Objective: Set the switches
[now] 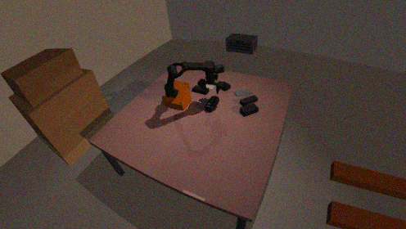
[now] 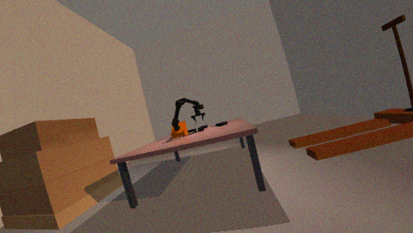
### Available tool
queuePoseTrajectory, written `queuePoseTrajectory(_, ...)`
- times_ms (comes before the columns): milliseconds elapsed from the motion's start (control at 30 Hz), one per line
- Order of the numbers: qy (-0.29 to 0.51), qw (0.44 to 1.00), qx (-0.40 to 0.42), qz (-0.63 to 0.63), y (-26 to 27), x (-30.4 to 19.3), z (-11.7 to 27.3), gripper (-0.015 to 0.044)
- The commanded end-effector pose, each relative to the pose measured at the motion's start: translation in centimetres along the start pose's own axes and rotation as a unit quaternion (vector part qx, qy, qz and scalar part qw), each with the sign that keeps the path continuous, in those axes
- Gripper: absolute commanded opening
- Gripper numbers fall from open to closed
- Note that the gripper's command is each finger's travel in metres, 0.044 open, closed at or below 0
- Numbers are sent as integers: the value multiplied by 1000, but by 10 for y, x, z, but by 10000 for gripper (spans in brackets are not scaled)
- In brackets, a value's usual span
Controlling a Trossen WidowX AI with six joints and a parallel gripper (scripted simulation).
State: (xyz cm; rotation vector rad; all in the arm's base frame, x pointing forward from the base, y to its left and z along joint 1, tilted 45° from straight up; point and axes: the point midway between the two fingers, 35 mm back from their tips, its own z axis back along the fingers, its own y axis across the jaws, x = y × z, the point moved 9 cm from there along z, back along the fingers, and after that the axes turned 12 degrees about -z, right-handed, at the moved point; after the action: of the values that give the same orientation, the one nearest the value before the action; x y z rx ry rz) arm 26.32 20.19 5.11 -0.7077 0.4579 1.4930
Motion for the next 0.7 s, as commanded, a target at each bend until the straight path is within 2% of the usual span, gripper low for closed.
queuePoseTrajectory(0, 1, 1000, 6, -4, 0, -1, 2, 414)
queuePoseTrajectory(500, 1, 1000, 6, -4, 0, -1, 2, 20)
queuePoseTrajectory(533, 1, 1000, 6, -4, 0, -1, 2, 0)
queuePoseTrajectory(667, 1, 1000, 6, -4, 0, -1, 2, 0)
